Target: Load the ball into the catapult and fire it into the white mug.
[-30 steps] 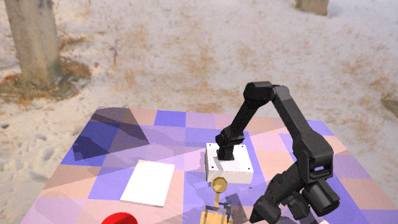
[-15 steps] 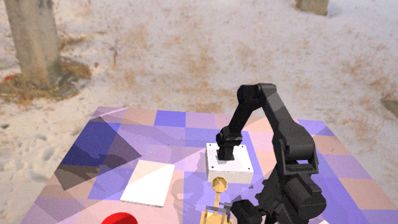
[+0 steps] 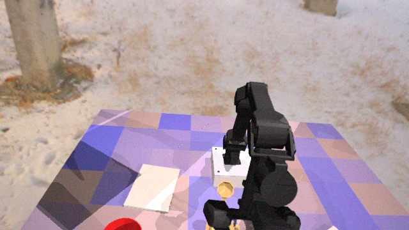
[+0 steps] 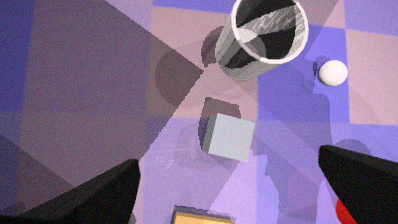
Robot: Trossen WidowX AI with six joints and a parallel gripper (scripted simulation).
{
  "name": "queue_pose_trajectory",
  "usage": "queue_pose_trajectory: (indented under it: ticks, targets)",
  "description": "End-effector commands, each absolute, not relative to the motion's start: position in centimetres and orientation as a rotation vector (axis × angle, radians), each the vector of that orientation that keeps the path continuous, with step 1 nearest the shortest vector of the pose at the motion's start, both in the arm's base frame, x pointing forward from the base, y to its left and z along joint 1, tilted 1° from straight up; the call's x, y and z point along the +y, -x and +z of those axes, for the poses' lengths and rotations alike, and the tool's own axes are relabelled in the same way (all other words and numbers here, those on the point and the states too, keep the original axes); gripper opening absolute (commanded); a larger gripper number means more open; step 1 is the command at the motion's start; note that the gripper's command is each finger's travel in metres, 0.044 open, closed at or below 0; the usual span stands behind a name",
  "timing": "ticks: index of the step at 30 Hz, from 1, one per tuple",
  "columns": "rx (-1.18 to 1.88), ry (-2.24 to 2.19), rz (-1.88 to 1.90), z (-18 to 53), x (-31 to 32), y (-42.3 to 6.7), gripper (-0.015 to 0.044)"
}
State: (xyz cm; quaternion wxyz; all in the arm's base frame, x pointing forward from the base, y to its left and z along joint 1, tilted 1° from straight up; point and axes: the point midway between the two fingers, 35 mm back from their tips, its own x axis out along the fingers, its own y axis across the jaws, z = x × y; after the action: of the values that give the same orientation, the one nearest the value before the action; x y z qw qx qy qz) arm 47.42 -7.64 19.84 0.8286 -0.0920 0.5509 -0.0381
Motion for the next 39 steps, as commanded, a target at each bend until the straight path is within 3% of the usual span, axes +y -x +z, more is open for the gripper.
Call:
queue_pose_trajectory:
  ticks: [1,11,39]
  targets:
    - [1.108,0.126,-0.122,21.1,-9.2,-48.4,0.0440]
    - [0.906,-0.037,-0.216,25.8,-14.7,-50.3,0.0440]
    - [0.903,-0.035,-0.218,25.9,-14.9,-50.3,0.0440]
